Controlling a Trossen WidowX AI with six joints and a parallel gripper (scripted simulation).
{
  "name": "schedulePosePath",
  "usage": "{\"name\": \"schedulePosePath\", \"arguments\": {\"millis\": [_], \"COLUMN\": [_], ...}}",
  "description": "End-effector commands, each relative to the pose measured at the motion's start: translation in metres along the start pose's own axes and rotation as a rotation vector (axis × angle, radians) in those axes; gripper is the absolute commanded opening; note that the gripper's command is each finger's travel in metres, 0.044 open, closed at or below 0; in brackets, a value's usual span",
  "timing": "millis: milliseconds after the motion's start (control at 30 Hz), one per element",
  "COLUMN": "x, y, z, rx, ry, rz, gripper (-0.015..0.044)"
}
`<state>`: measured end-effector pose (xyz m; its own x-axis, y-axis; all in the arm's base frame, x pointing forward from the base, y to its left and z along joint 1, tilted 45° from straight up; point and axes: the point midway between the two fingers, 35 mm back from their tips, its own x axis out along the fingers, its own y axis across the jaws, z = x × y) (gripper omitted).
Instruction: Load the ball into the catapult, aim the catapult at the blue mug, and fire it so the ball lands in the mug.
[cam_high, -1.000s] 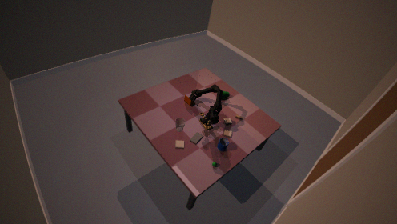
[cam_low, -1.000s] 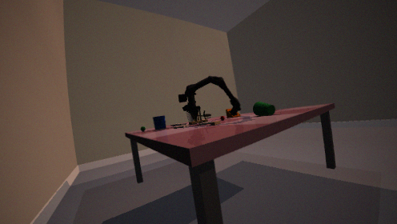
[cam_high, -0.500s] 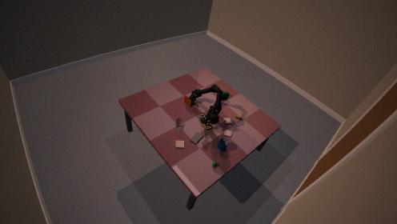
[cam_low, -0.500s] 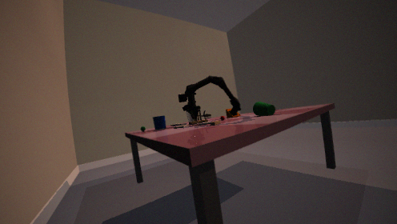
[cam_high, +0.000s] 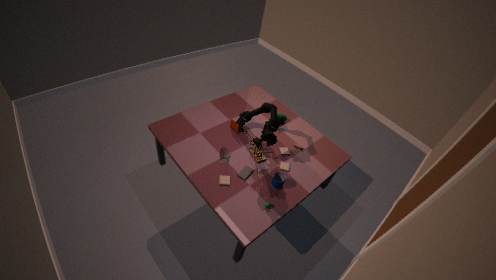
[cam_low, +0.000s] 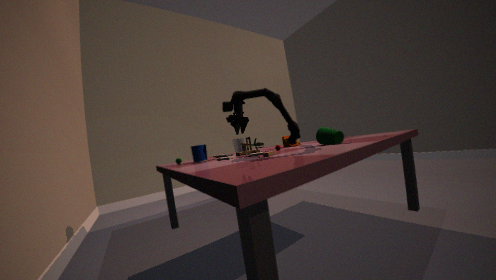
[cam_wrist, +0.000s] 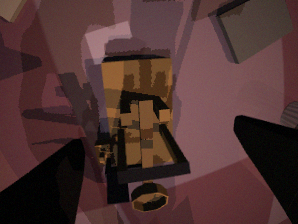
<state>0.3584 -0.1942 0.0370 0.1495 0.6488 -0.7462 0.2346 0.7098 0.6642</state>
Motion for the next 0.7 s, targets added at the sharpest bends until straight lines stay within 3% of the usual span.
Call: {"name": "schedulePosePath", "arguments": {"millis": [0, 233, 300, 467, 667], "x": [0.012, -0.043, -0.043, -0.019, 0.005], "y": [0.001, -0.001, -0.001, 0.045, 0.116], "z": [0.0, -0.003, -0.003, -0.016, -0.058], "rx": [0.003, 0.05, 0.05, -0.002, -0.068], "ry": [0.026, -0.064, -0.064, -0.026, 0.009], "rz": [0.009, -0.026, -0.026, -0.006, 0.013], "gripper": [0.044, 0.044, 0.044, 0.0309, 0.03]}}
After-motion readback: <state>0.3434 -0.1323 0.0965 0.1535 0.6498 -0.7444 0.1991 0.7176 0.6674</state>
